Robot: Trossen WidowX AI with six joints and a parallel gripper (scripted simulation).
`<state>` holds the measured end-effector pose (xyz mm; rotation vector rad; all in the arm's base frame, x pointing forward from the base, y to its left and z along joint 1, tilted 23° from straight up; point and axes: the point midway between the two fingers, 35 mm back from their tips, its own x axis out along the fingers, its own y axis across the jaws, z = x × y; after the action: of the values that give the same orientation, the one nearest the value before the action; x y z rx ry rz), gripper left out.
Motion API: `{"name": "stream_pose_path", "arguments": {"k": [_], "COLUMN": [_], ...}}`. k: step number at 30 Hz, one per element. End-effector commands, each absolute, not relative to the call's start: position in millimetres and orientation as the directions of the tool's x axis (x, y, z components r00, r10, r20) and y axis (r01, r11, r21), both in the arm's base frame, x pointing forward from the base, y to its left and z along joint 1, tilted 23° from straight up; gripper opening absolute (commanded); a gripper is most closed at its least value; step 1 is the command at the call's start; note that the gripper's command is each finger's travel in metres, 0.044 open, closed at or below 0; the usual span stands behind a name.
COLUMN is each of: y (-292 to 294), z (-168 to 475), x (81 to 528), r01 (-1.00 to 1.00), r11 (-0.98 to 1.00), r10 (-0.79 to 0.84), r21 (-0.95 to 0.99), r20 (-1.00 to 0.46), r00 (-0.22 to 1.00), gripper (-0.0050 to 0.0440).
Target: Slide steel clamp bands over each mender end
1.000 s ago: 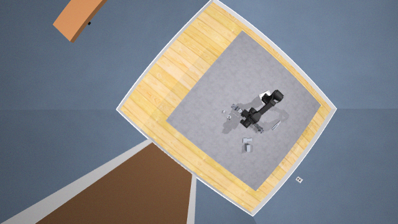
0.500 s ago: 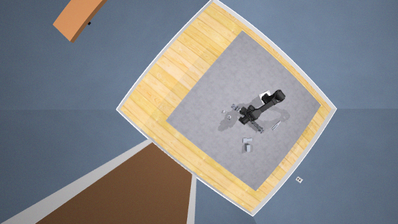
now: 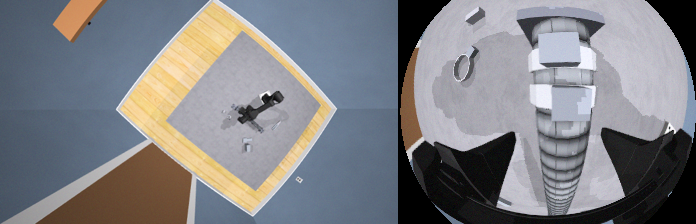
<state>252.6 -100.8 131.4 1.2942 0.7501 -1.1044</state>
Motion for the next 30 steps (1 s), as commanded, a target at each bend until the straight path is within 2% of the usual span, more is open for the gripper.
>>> {"name": "stream_pose_path", "arguments": {"k": [1,4,6,13,21,26,30], "y": [-101.6,-101.6,-101.6,-101.6,-101.6,-101.6,-101.6], "z": [127.7,127.7,127.7,127.7,127.7,127.7,127.7], "x": [254.2,254.2,254.2,254.2,254.2,254.2,254.2], "r01": [0.929,0.929,0.929,0.929,0.929,0.929,0.929], "r11": [-0.075,-0.075,-0.075,-0.075,-0.075,-0.075,-0.075], "r10": [-0.205,-0.205,-0.205,-0.205,-0.205,-0.205,-0.205], "r21": [0.361,0.361,0.361,0.361,0.361,0.361,0.361], "r20": [-0.918,-0.918,-0.918,-0.918,-0.918,-0.918,-0.918], "r00": [0.34,0.34,0.34,0.34,0.34,0.34,0.34], "gripper": [0.044,0.0368,0.0368,0.02,0.0153,0.015,0.0123]}}
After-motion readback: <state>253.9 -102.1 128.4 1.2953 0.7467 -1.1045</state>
